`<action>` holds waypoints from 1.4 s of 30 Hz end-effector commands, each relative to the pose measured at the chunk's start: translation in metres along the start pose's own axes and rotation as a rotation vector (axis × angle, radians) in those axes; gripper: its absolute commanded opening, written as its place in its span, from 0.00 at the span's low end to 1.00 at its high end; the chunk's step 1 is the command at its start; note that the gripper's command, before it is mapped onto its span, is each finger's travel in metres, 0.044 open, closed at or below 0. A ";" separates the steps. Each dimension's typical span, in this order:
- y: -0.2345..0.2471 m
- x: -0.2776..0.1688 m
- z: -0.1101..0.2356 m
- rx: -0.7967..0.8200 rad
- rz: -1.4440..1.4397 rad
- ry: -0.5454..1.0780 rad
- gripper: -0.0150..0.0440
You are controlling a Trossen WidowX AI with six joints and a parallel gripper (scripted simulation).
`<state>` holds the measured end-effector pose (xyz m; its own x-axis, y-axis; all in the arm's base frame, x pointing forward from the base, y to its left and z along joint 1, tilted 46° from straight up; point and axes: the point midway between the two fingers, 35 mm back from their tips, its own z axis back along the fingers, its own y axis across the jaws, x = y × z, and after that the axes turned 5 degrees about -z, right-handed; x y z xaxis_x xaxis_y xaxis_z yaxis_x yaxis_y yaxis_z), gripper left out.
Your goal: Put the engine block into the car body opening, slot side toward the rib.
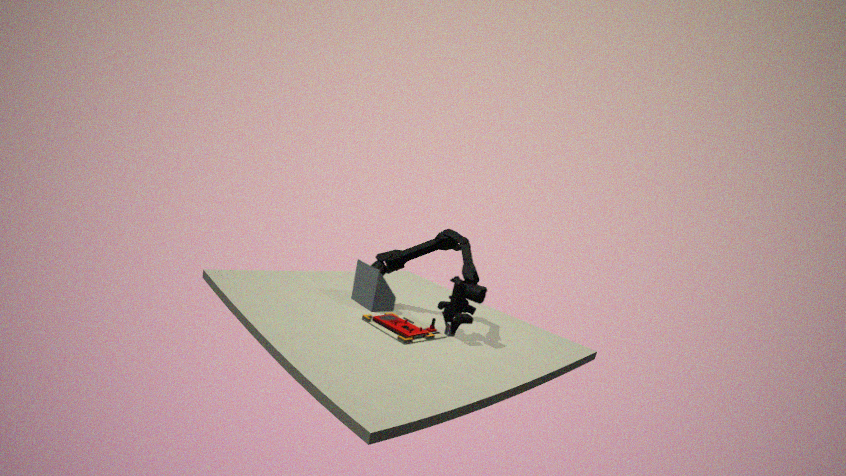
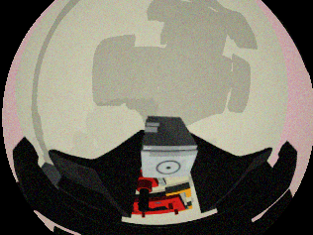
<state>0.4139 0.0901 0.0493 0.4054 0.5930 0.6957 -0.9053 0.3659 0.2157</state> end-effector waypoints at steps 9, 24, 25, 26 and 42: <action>-0.003 0.000 0.028 -0.001 -0.007 0.008 0.25; -0.002 0.001 0.076 -0.003 -0.011 0.013 0.25; -0.002 0.002 0.079 -0.003 -0.012 0.013 0.25; -0.002 0.002 0.082 -0.003 -0.012 0.013 0.25; 0.008 0.004 0.132 0.001 -0.009 0.009 0.25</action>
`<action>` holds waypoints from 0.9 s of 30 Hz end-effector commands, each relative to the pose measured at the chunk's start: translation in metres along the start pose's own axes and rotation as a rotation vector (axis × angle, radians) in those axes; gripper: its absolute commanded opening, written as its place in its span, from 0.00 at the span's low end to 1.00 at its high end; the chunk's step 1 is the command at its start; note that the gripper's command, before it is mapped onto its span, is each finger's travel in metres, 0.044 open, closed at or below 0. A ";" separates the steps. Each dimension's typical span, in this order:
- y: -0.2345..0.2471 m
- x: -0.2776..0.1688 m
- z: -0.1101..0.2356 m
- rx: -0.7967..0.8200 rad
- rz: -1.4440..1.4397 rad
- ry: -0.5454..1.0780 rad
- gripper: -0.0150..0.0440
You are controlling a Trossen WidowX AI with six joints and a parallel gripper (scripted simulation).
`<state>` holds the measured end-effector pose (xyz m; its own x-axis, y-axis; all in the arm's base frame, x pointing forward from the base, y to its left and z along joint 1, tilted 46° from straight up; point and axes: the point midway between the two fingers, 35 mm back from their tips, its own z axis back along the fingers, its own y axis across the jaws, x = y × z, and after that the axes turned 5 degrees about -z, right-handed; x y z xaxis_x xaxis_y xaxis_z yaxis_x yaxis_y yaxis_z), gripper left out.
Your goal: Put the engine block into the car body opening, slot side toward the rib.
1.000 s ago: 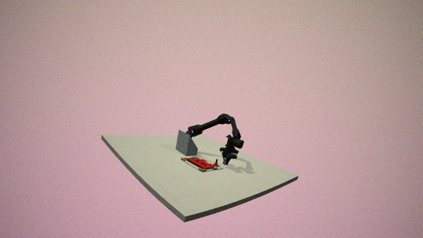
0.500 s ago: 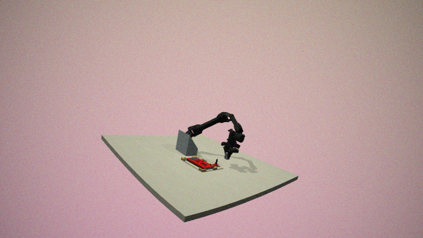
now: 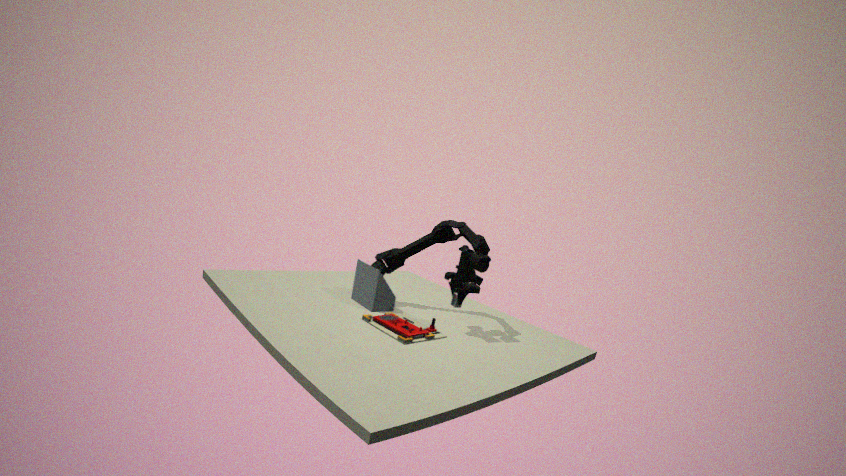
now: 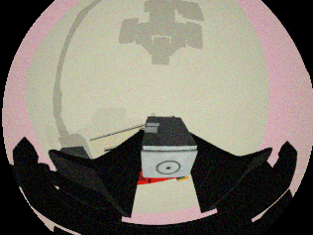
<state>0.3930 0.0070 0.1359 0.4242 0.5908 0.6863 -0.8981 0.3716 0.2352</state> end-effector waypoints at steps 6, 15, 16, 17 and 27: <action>0.001 0.001 -0.006 -0.008 0.012 0.001 0.25; 0.000 0.003 -0.011 -0.011 0.012 0.032 0.25; 0.000 0.003 -0.011 -0.011 0.012 0.035 0.25; 0.000 0.004 -0.011 -0.011 0.012 0.044 0.25; 0.001 0.012 -0.014 -0.029 0.008 0.306 0.25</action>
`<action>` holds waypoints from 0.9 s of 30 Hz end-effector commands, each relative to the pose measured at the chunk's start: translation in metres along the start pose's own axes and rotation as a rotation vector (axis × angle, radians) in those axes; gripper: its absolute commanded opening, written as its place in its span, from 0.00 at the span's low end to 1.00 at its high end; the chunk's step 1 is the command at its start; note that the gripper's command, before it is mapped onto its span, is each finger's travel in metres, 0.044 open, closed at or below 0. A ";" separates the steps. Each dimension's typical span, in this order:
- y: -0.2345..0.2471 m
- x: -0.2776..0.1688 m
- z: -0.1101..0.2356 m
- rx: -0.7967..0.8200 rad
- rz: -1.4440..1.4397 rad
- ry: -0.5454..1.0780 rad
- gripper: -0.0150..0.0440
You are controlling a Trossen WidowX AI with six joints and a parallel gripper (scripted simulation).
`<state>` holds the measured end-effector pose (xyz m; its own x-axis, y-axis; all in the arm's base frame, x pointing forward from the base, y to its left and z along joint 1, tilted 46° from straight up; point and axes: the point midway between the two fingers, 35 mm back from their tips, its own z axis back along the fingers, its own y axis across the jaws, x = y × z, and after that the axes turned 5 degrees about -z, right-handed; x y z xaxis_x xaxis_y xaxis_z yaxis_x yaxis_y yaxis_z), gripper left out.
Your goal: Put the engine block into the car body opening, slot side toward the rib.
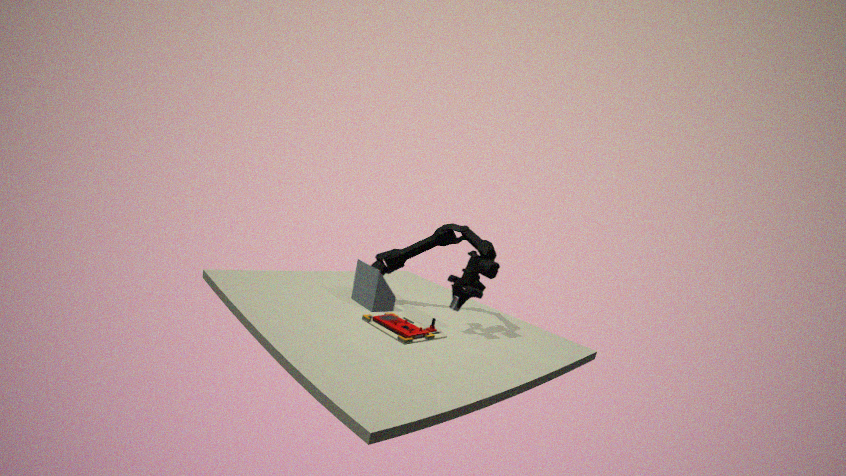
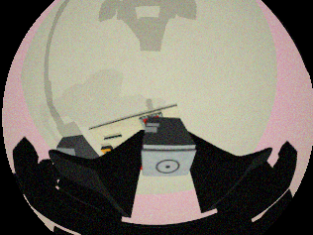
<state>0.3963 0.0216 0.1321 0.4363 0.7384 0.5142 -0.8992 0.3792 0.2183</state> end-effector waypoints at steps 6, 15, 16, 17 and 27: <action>0.001 0.011 -0.001 -0.034 0.004 0.276 0.25; 0.003 0.019 -0.002 -0.088 0.022 0.483 0.25; 0.003 0.020 -0.004 -0.084 0.021 0.485 0.25; 0.004 0.020 -0.008 -0.077 0.019 0.489 0.25; 0.004 0.026 -0.032 -0.057 0.003 0.493 0.25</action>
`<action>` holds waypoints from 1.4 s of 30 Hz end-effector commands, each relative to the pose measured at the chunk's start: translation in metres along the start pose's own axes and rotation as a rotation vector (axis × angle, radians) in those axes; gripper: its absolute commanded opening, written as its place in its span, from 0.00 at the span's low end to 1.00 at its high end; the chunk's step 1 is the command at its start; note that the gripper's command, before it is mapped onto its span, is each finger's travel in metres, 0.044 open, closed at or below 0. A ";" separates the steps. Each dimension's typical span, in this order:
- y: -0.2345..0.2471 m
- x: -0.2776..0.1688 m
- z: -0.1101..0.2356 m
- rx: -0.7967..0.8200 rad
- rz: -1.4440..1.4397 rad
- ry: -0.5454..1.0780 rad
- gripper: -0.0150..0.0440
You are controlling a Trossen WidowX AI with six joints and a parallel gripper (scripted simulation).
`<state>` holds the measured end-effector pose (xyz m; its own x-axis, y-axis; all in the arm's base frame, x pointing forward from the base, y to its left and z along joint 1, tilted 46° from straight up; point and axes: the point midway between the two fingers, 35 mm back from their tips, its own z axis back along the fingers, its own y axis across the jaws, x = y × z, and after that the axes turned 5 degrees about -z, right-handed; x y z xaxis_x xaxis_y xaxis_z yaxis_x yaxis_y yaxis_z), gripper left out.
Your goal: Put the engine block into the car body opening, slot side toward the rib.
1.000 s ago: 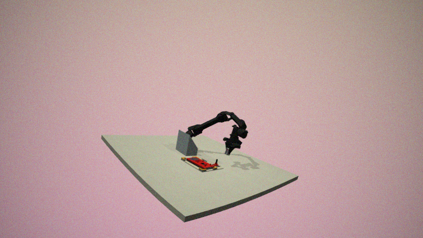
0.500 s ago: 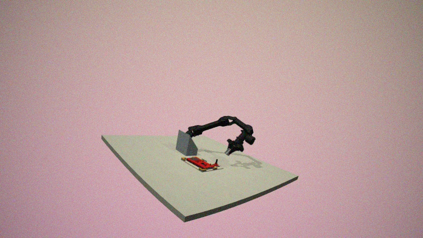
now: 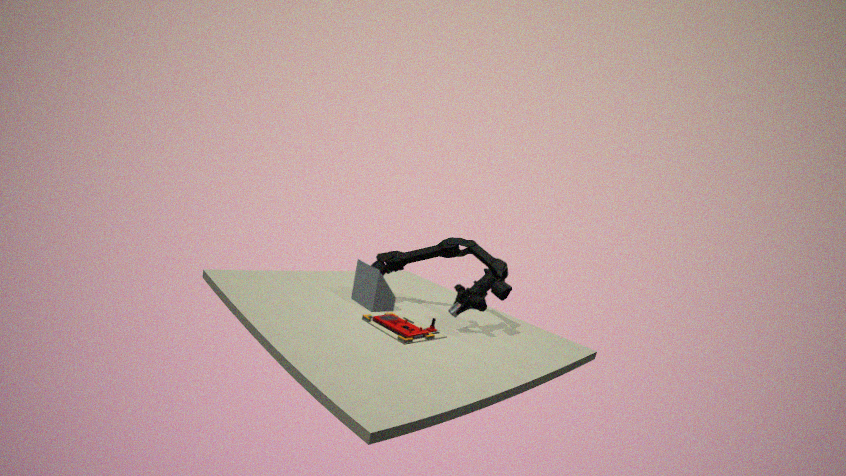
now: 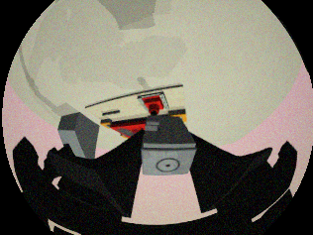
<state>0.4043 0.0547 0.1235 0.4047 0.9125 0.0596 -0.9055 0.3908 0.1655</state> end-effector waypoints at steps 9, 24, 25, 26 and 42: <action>0.001 0.016 -0.016 -0.001 -0.006 0.000 0.25; 0.003 0.034 -0.036 -0.001 -0.005 -0.001 0.25; 0.003 0.035 -0.037 -0.001 -0.005 -0.001 0.25; 0.003 0.037 -0.039 -0.001 -0.005 -0.001 0.25; 0.005 0.056 -0.060 0.000 -0.005 -0.003 0.25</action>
<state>0.4158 0.1105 0.0733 0.4056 0.9119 0.0632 -0.9062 0.3921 0.1585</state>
